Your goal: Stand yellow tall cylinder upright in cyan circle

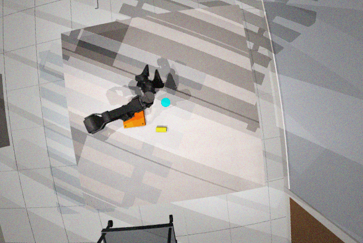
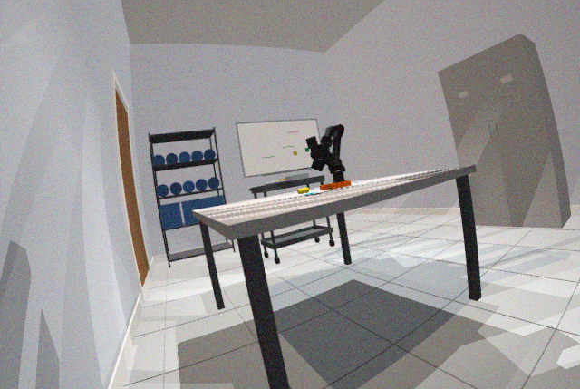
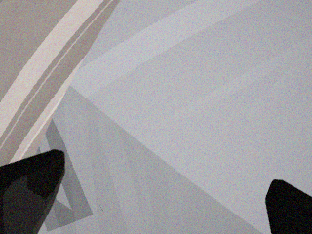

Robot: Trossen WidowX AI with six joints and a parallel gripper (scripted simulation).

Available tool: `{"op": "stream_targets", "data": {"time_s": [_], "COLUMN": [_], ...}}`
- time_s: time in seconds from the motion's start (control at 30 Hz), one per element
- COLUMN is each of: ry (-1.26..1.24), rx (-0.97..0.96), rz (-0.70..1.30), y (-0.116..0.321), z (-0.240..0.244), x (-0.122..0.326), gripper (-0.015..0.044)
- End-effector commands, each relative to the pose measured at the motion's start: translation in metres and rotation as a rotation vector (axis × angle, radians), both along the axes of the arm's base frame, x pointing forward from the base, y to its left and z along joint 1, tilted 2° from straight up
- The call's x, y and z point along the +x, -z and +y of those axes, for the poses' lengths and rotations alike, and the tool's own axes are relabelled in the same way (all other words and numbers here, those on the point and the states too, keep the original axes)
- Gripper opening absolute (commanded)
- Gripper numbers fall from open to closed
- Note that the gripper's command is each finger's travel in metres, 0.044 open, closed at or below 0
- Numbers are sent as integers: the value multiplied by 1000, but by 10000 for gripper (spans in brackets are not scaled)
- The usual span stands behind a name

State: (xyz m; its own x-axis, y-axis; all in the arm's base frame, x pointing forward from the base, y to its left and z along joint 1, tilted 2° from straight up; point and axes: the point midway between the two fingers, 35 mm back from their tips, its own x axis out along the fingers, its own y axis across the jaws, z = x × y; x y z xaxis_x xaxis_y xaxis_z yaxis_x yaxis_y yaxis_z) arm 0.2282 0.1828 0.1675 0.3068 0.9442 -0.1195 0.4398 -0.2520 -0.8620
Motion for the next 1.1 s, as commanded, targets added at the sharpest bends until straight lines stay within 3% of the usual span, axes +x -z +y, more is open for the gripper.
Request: {"op": "stream_targets", "data": {"time_s": [0.0, 0.1, 0.53, 0.8, 1.07], "ry": [9, 133, 900, 1417, 1967], "rx": [0, 10, 227, 485, 812], "rz": [12, 186, 1071, 1511, 1827], "y": [0, 5, 36, 51, 52], "z": [-1, -15, -132, -214, -286], "x": [2, 25, 100, 93, 50], "gripper": [374, 309, 309, 309, 309]}}
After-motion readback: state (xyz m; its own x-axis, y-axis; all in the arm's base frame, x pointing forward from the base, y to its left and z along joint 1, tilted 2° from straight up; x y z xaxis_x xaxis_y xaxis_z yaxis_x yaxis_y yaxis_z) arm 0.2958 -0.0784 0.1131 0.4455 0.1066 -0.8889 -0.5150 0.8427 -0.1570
